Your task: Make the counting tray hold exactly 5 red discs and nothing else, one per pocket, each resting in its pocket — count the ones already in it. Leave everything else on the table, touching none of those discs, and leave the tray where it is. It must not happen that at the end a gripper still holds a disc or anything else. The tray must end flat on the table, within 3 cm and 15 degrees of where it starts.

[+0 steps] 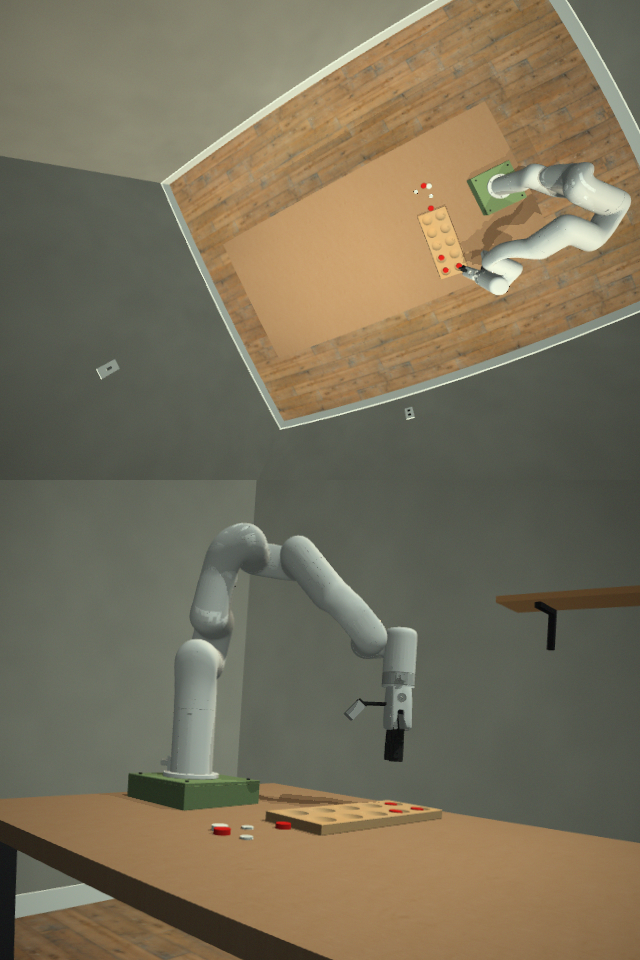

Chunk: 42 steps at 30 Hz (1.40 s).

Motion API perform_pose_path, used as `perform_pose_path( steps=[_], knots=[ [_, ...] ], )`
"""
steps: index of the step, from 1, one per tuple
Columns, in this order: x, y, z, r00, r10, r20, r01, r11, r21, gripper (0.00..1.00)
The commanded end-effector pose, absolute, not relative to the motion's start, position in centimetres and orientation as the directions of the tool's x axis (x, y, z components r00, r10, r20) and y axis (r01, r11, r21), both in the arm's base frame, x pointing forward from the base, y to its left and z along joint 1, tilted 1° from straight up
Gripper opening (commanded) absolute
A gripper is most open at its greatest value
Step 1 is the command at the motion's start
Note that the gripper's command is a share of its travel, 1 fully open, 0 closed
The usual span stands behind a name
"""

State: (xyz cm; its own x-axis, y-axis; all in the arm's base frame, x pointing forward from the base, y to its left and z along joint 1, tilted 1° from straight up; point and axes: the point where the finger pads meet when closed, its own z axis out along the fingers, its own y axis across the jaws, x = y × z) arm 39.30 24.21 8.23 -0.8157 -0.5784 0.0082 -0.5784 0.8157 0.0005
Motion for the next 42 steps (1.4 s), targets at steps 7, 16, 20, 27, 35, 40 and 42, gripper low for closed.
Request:
perform_pose_path(
  steps=[7,16,20,27,35,40,42],
  knots=[
    [39.4,24.3,8.4,-0.816,-0.578,0.004,-0.578,0.816,0.0,0.47],
    [39.4,24.3,8.4,-0.816,-0.578,0.004,-0.578,0.816,0.0,0.47],
    [39.4,24.3,8.4,-0.816,-0.578,0.004,-0.578,0.816,0.0,0.47],
    [39.5,24.1,8.4,-0.818,-0.575,0.004,-0.575,0.818,0.0,0.47],
    [41.5,18.1,8.2,-0.893,-0.449,0.006,-0.449,0.893,0.0,0.47],
    [42.5,13.6,8.1,-0.936,-0.351,0.008,-0.351,0.936,0.0,0.47],
    [42.7,11.7,8.0,-0.951,-0.309,0.008,-0.309,0.951,0.0,0.47]
  ],
)
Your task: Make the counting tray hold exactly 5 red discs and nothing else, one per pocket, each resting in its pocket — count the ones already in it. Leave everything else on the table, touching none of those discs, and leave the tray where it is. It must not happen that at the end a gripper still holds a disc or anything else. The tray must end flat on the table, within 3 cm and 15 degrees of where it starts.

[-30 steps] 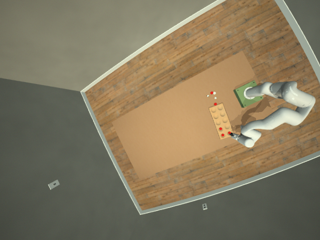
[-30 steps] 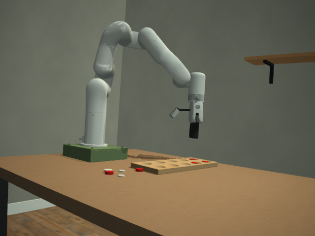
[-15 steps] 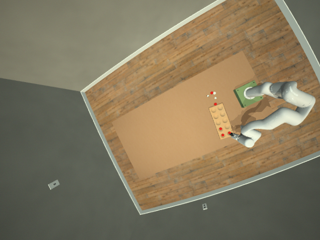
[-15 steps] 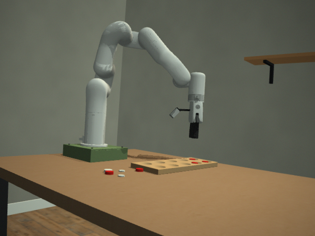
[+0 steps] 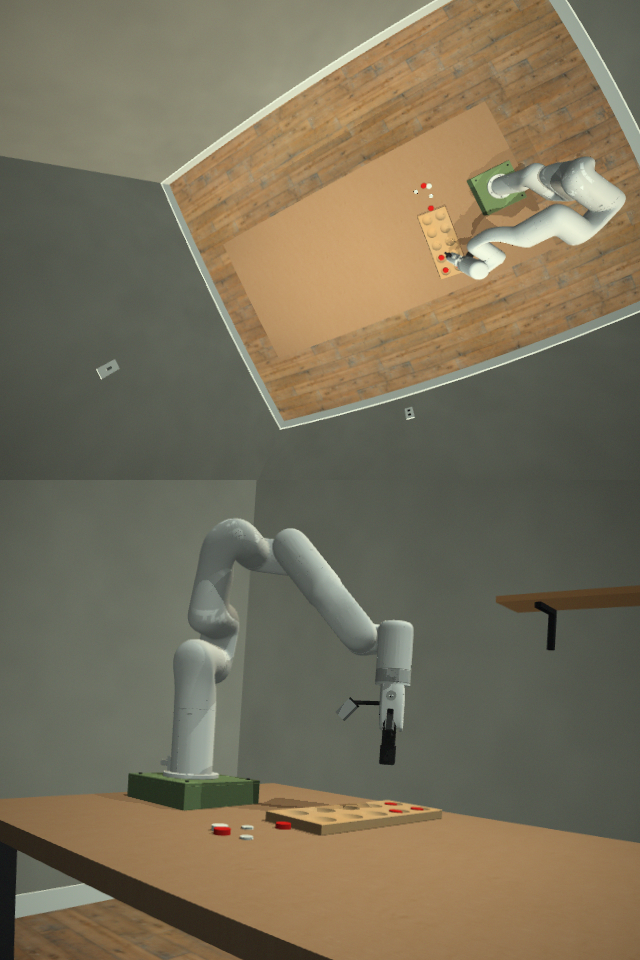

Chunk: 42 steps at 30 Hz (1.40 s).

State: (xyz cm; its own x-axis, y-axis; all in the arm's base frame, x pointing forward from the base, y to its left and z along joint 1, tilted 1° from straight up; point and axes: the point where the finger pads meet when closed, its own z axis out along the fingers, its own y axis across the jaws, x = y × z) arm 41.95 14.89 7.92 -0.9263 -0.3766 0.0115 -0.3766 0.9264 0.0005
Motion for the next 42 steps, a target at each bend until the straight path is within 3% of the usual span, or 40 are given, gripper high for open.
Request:
perform_pose_path(
  steps=[1,24,42],
  knots=[
    [42.8,10.8,8.0,-0.958,-0.287,0.008,-0.287,0.958,0.0,0.47],
    [40.3,-7.6,7.3,-0.985,0.17,0.014,0.17,0.985,0.0,0.47],
    [31.5,-21.2,6.6,-0.823,0.568,0.02,0.568,0.823,0.0,0.47]
  ],
)
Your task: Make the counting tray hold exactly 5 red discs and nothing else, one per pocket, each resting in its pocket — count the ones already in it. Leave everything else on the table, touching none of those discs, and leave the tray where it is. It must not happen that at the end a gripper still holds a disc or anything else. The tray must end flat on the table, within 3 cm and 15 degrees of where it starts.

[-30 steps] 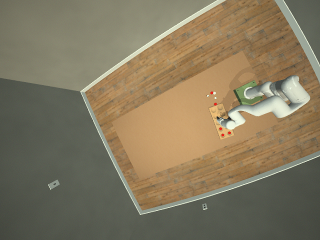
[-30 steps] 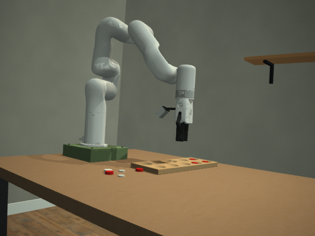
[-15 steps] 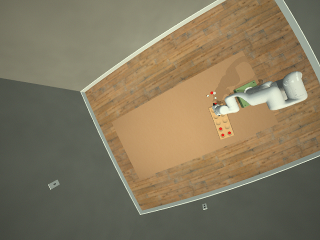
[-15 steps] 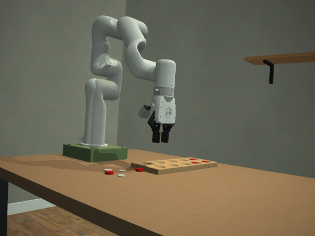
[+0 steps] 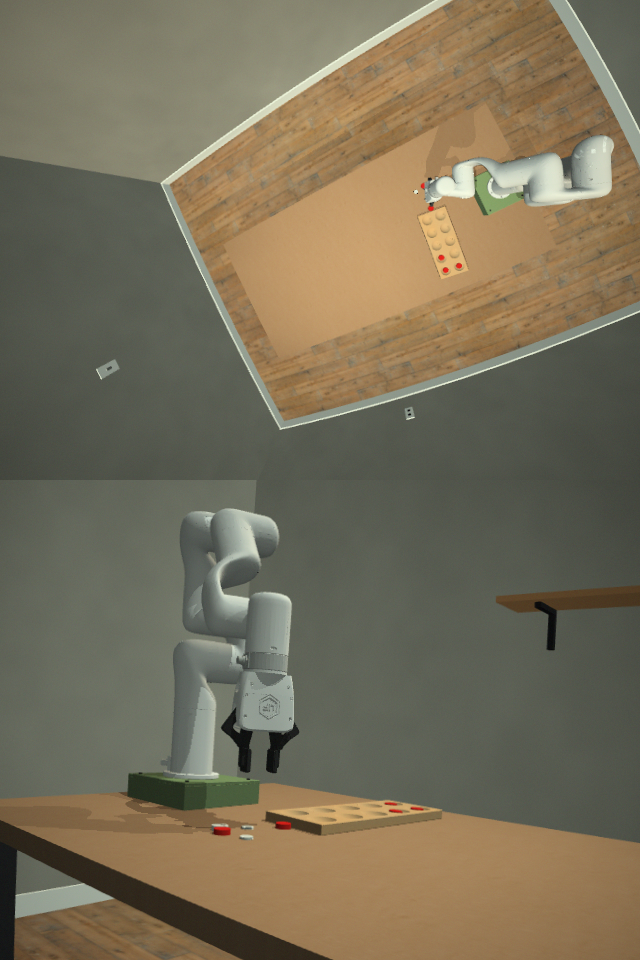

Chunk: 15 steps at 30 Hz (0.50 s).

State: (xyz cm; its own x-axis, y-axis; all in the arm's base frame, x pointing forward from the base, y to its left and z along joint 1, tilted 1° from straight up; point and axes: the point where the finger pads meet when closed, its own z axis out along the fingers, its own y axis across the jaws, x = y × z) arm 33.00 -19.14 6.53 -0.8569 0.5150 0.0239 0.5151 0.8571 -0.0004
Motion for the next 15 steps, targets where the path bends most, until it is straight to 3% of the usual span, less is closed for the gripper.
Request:
perform_pose_path(
  steps=[1,9,15],
  knots=[
    [30.6,-22.1,6.5,-0.803,0.596,0.021,0.596,0.803,0.0,0.47],
    [29.2,-23.4,5.9,-0.77,0.638,0.021,0.638,0.77,0.0,0.47],
    [29.1,-23.3,1.4,-0.77,0.638,0.021,0.638,0.77,0.0,0.47]
  ],
)
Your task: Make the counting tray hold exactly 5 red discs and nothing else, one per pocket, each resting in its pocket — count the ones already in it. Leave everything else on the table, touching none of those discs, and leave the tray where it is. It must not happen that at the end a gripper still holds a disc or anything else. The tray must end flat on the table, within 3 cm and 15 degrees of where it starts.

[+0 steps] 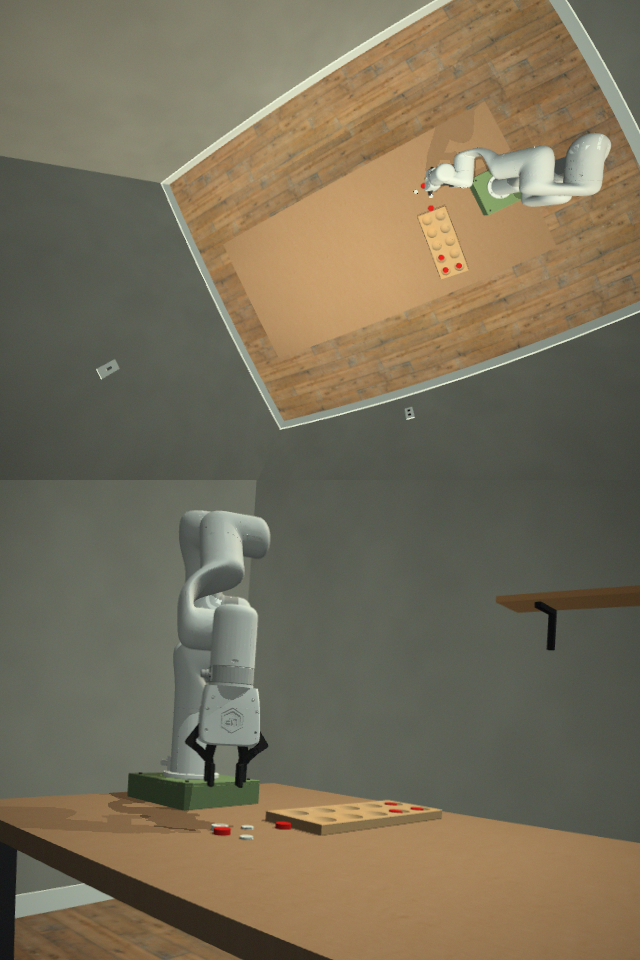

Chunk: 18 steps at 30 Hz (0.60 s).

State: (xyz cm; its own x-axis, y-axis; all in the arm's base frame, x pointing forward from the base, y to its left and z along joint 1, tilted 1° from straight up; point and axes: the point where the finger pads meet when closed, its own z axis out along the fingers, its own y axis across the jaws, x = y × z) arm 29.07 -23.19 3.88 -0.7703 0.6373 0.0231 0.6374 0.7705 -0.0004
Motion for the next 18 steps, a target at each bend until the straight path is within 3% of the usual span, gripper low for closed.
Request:
perform_pose_path(
  steps=[1,7,18],
  knots=[
    [29.1,-23.3,1.4,-0.77,0.638,0.021,0.638,0.77,0.0,0.47],
    [29.1,-23.2,-3.4,-0.77,0.638,0.021,0.638,0.77,0.0,0.47],
    [29.1,-23.2,-3.5,-0.77,0.638,0.021,0.638,0.77,0.0,0.47]
  ],
)
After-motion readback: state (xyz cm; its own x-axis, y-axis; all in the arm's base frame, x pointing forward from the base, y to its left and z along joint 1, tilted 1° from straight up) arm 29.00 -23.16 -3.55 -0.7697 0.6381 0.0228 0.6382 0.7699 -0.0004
